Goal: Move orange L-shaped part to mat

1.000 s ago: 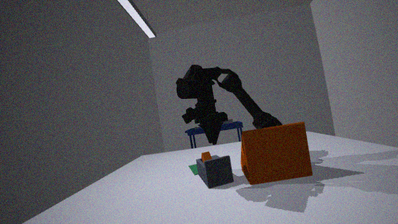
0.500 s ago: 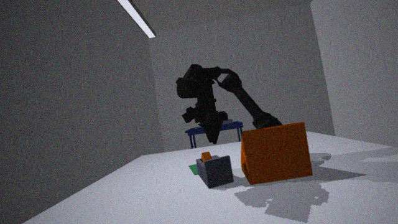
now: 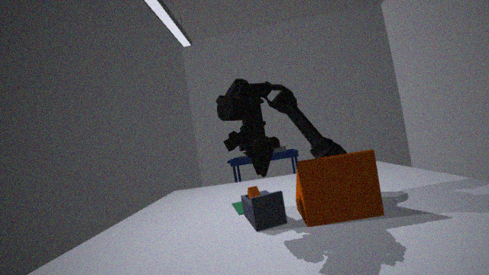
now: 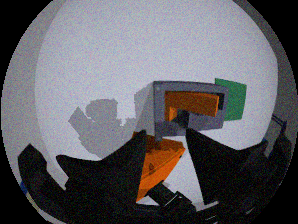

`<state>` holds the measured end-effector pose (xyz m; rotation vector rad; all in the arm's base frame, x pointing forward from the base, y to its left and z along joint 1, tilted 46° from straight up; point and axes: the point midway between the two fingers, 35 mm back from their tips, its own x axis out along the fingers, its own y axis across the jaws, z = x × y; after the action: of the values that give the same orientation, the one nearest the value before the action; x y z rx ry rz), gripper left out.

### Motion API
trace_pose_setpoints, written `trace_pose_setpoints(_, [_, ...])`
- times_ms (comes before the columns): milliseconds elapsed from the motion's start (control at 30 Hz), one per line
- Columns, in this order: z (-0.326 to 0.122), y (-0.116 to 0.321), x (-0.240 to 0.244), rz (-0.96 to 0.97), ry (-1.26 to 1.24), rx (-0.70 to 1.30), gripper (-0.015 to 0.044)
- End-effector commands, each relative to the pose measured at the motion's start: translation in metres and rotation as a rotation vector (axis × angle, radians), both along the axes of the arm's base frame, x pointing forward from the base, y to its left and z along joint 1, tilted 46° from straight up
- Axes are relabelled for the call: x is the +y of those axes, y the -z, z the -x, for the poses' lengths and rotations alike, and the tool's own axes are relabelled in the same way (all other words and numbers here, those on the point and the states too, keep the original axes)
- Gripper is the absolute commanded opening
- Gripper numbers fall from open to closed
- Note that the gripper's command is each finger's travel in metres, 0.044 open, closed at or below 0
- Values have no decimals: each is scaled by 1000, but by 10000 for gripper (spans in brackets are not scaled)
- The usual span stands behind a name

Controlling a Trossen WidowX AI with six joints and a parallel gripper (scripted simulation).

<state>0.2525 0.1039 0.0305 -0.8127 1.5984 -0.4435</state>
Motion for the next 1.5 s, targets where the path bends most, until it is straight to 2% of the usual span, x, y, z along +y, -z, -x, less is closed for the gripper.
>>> trace_pose_setpoints(0, [-2, -3, -3, 2, 66, -68, 259])
trace_pose_setpoints(33, [-4, -5, -4, 3, 111, -115, 280])
trace_pose_setpoints(433, [-27, -45, -41, 33, 986, -1010, 280])
trace_pose_setpoints(500, [-29, -50, -46, 37, 1084, -1110, 280])
trace_pose_setpoints(1033, [-30, -50, -47, 38, 1096, -1123, 280])
trace_pose_setpoints(1467, [-29, -27, -70, 38, 1095, -1124, 280])
